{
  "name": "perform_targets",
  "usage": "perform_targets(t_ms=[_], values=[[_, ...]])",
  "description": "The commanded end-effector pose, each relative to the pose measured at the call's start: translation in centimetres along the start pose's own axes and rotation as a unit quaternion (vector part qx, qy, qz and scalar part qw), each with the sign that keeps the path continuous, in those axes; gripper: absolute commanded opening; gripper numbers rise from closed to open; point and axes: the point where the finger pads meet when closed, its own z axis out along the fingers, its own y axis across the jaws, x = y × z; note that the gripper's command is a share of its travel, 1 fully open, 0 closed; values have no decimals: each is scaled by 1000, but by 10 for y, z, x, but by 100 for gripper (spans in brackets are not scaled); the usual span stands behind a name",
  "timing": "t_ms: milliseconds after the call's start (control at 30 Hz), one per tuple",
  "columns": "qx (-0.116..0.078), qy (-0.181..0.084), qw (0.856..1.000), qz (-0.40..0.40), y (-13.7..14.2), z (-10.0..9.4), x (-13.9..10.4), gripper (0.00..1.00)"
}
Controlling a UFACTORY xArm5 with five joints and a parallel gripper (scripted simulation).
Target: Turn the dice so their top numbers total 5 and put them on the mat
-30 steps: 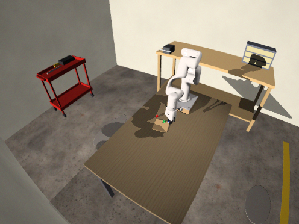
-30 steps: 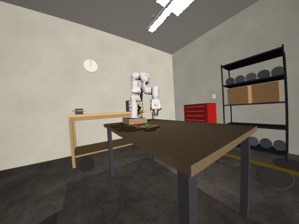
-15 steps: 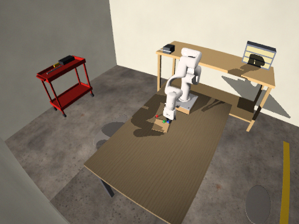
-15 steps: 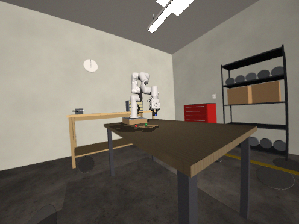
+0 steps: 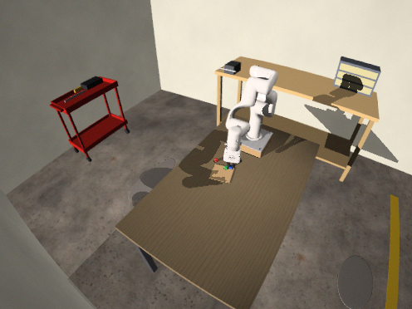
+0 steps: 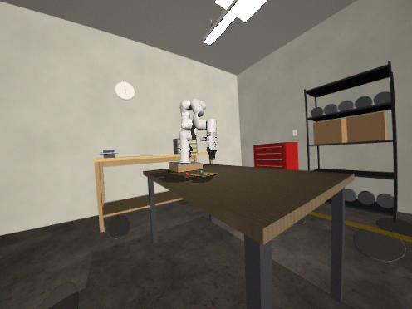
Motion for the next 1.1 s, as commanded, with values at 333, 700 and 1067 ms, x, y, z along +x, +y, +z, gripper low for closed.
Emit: perform_targets(t_ms=[333, 700, 1067], values=[[1, -1, 975, -223, -11, -1, 4, 15], [2, 0, 930, -368, -18, -1, 8, 15], [2, 1, 848, -530, -26, -1, 13, 15]])
